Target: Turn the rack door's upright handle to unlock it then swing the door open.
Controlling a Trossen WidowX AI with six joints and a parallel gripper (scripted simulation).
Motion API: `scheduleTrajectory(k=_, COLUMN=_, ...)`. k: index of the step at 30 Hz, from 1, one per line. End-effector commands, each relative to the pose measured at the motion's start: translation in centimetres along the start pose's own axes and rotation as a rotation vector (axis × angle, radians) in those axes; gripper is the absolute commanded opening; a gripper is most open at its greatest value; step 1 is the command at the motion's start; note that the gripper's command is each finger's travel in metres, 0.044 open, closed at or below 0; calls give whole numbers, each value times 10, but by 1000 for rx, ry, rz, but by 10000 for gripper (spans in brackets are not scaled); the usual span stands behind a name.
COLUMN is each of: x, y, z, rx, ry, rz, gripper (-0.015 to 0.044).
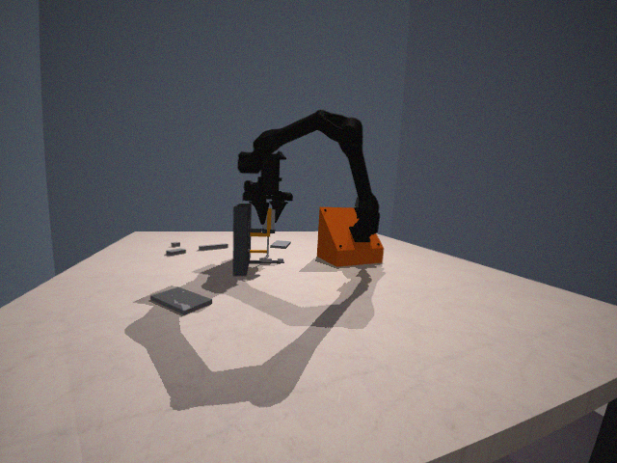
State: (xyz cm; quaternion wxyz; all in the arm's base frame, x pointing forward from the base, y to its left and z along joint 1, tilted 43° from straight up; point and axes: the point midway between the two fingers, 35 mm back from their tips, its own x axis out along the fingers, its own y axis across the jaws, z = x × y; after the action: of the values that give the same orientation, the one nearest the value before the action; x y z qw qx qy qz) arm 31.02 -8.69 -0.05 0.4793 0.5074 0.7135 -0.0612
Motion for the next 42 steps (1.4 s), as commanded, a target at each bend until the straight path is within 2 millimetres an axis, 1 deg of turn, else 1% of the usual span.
scheduleTrajectory(k=1, x=0, y=1, z=0, rx=-219, ry=0, rz=4, gripper=294)
scheduleTrajectory(k=42, x=0, y=1, z=0, rx=-2250, ry=-5, rz=4, gripper=294)
